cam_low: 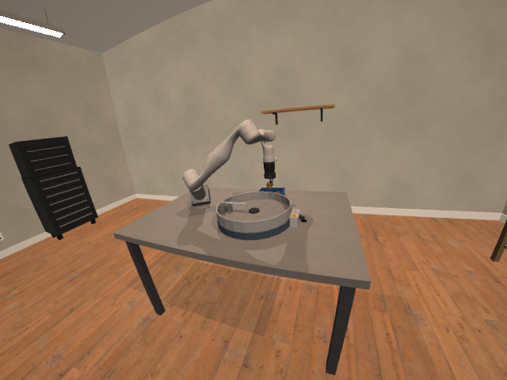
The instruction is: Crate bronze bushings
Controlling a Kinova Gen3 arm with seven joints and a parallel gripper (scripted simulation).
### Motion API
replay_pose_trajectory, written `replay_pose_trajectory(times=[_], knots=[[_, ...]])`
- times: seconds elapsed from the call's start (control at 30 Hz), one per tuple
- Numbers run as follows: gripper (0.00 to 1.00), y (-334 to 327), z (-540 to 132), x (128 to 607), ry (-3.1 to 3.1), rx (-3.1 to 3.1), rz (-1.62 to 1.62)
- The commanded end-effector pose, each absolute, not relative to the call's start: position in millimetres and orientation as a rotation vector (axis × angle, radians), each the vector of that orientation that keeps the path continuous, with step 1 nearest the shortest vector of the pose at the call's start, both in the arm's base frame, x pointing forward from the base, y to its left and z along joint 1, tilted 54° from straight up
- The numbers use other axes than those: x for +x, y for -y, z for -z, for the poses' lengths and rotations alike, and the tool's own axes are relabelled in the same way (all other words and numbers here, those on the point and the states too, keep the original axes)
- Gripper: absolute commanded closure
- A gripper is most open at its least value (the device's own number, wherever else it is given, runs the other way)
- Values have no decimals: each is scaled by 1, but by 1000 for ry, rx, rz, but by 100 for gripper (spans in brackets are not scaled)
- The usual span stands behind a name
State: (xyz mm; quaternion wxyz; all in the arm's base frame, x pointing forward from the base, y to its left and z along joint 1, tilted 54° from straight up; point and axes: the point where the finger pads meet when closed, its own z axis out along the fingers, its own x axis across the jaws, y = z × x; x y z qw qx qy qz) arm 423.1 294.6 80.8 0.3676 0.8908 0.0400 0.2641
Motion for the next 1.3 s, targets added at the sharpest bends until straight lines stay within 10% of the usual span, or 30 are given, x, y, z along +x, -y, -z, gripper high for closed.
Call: replay_pose_trajectory(times=[0.0,1.27], knots=[[100,-296,-81,423,-104,2289,-680],[100,-274,-59,440,-106,2287,-678]])
